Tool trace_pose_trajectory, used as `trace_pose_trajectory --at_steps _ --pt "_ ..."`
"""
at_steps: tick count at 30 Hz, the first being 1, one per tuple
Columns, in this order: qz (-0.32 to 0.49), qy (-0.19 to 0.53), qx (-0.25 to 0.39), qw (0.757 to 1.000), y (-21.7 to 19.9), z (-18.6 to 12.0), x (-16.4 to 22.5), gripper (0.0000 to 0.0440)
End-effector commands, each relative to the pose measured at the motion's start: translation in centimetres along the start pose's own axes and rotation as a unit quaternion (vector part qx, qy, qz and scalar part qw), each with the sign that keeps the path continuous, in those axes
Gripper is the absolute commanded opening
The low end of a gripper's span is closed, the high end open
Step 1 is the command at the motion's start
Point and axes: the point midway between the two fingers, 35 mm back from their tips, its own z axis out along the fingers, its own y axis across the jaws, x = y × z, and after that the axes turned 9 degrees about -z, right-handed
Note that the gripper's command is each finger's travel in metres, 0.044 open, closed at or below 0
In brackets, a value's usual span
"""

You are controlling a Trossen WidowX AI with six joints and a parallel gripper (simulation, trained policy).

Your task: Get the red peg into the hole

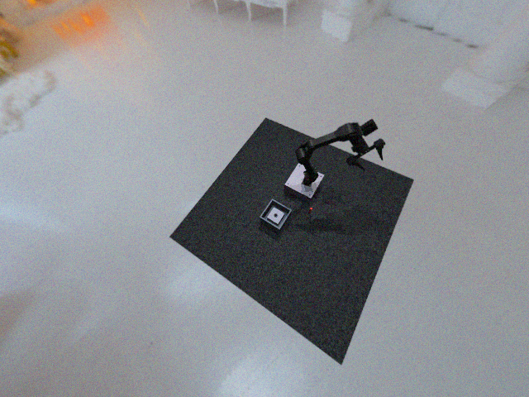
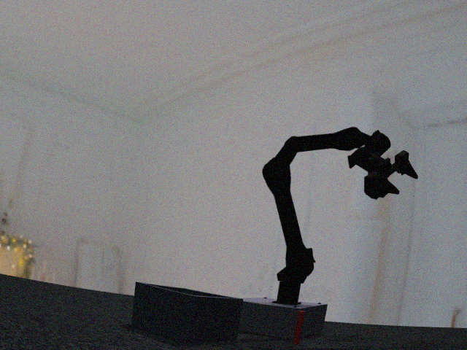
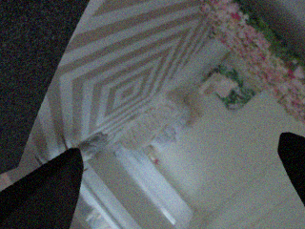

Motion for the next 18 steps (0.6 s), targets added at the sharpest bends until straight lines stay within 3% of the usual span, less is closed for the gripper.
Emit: trace_pose_trajectory --at_steps 1,9,18 --pt "0.058 -0.003 -0.016 0.998 0.8 0.9 0.4 0.044" --pt "0.19 -0.001 -0.062 0.98 3.3 3.1 1.3 0.044" --pt "0.333 0.012 -0.114 0.936 6.5 5.0 2.2 0.044"
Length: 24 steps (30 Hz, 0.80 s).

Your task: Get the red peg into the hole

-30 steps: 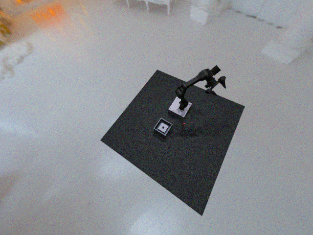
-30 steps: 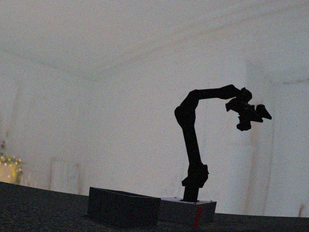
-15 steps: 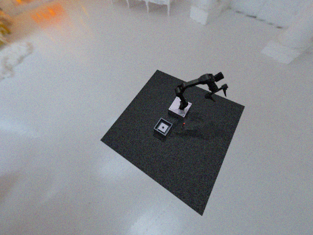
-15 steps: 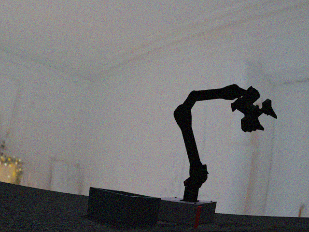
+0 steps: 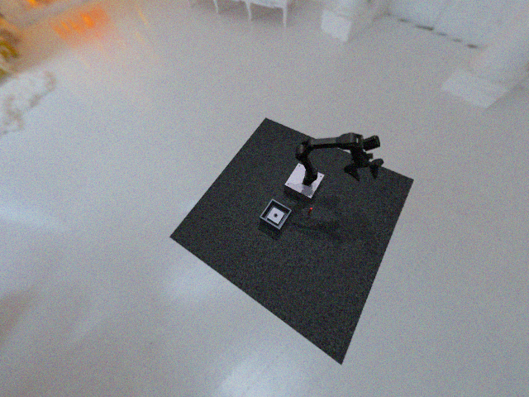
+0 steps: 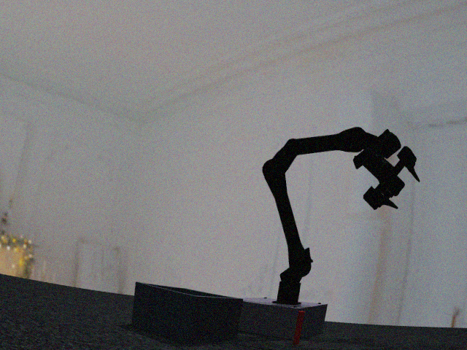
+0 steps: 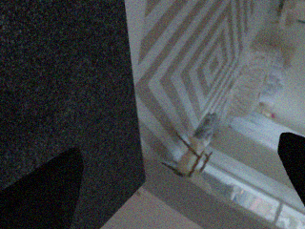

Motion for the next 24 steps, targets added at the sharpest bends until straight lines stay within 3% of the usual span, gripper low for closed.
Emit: trace_pose_trajectory --at_steps 1,12,24 --pt "0.057 0.005 -0.019 0.998 0.7 0.9 0.8 0.044" --pt "0.237 0.036 -0.077 0.968 3.4 3.4 3.5 0.044" --pt "0.421 0.085 -0.132 0.893 6.8 5.6 6.0 0.044"
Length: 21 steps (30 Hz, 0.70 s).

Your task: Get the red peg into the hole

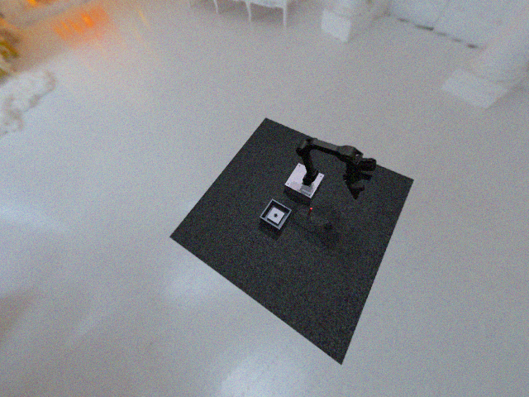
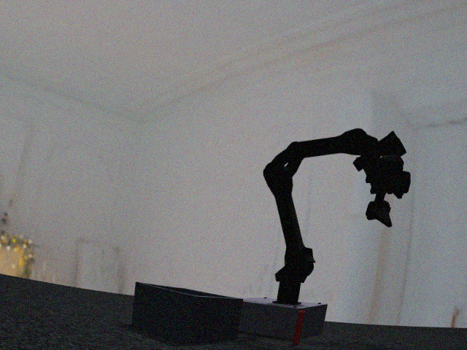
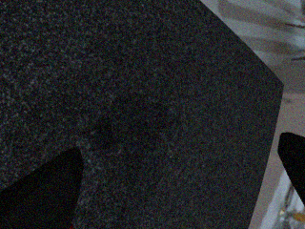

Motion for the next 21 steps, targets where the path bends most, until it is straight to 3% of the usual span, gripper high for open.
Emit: trace_pose_trajectory --at_steps 1,11,21 --pt "0.056 0.015 -0.016 0.998 0.2 0.8 1.0 0.044" --pt "0.219 0.066 -0.051 0.972 0.9 3.1 4.1 0.044" --pt "0.373 0.124 -0.075 0.916 2.1 5.0 7.1 0.044"
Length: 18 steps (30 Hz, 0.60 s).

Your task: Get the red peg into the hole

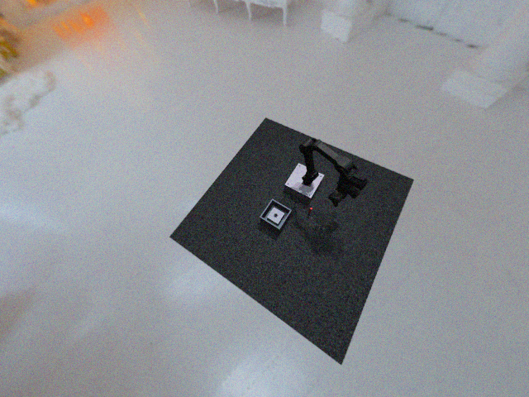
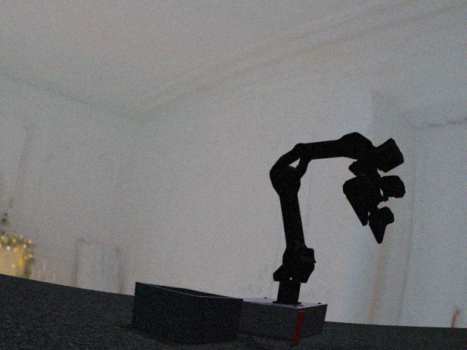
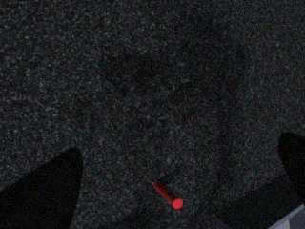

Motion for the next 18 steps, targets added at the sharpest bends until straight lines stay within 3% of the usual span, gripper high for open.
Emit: trace_pose_trajectory --at_steps 1,9,18 --pt "0.056 0.021 -0.009 0.998 -0.3 0.8 0.9 0.044" --pt "0.186 0.07 -0.018 0.98 -0.9 2.7 3.1 0.044" --pt "0.328 0.125 -0.017 0.936 -1.5 4.5 5.7 0.044"
